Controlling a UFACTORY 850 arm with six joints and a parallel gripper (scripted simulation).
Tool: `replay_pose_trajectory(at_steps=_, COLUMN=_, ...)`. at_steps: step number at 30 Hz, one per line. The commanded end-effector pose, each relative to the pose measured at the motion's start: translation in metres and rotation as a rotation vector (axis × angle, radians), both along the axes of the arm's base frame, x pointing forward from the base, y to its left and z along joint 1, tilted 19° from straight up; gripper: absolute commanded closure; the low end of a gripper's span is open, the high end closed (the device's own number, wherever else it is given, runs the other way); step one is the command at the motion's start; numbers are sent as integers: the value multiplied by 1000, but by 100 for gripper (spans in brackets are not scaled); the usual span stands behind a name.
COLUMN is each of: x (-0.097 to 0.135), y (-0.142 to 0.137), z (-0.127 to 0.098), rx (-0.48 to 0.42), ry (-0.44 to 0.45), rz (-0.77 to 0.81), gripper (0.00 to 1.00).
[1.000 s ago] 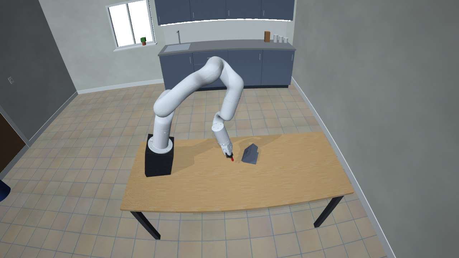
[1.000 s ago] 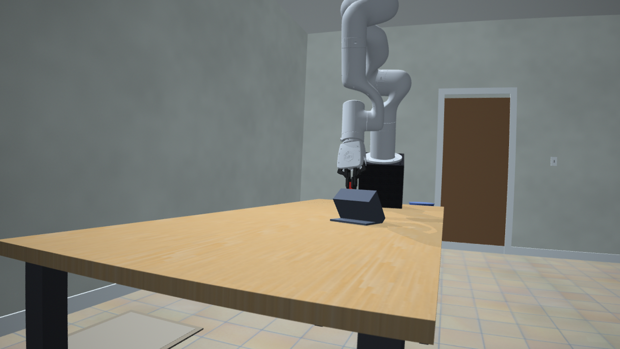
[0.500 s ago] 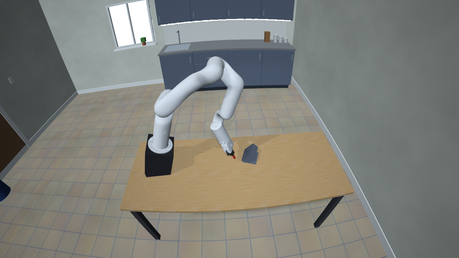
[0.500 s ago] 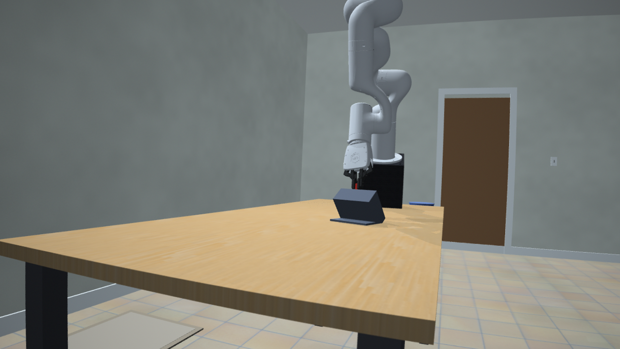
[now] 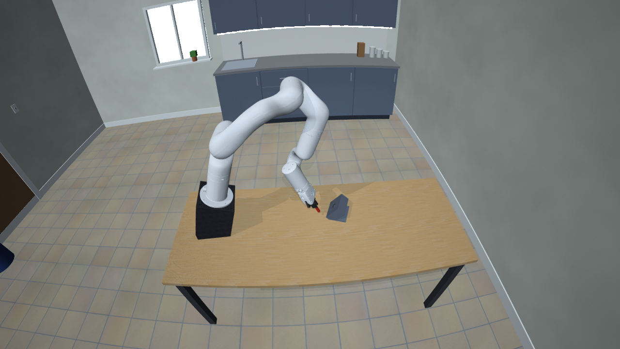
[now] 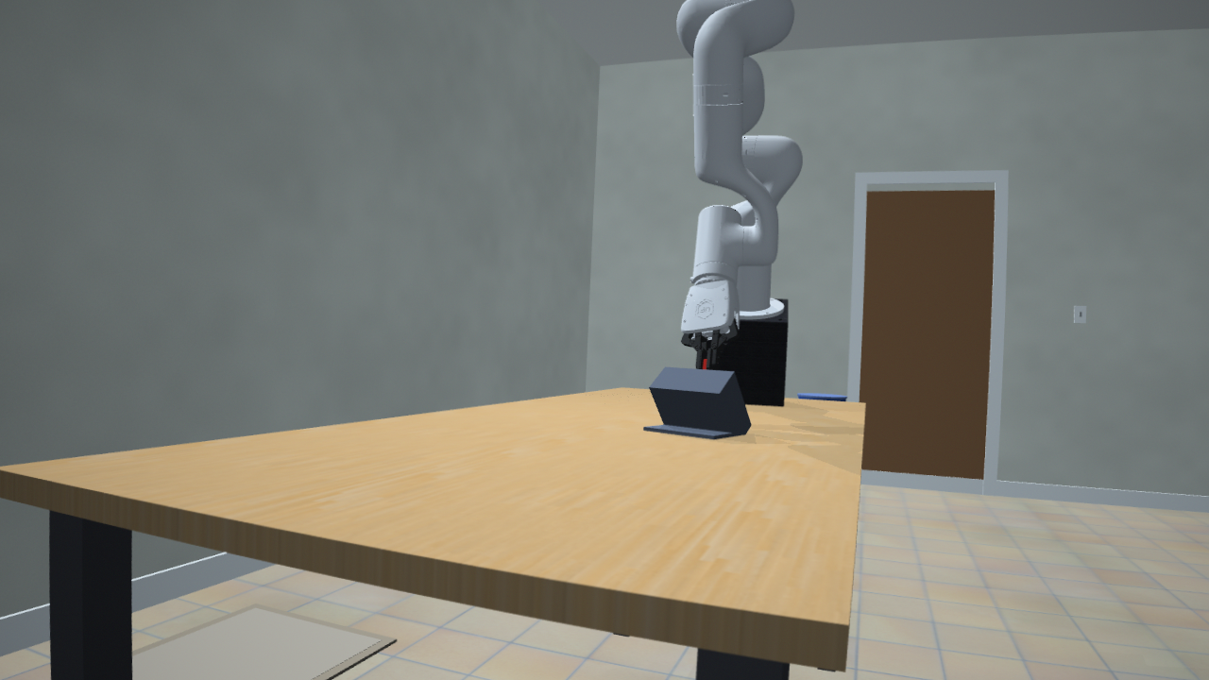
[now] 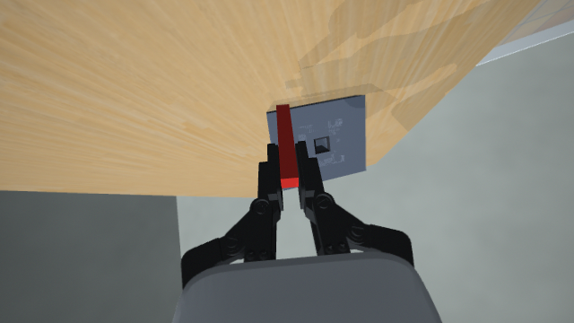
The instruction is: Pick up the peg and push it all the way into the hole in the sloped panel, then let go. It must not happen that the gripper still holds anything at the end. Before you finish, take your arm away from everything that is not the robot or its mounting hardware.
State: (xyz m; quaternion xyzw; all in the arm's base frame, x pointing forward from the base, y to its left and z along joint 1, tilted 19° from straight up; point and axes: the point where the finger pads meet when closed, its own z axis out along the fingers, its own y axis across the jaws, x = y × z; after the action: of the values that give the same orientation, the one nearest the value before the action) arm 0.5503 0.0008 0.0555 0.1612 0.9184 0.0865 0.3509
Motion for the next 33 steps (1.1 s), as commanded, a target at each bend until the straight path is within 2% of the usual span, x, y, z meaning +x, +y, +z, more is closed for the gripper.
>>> replay_pose_trajectory(at_steps=1, x=2, y=5, z=1, rx=-3, ry=-21, rz=-11, gripper=100)
replay_pose_trajectory(at_steps=33, x=9, y=37, z=9, rx=-57, ry=-176, rz=-92, gripper=100)
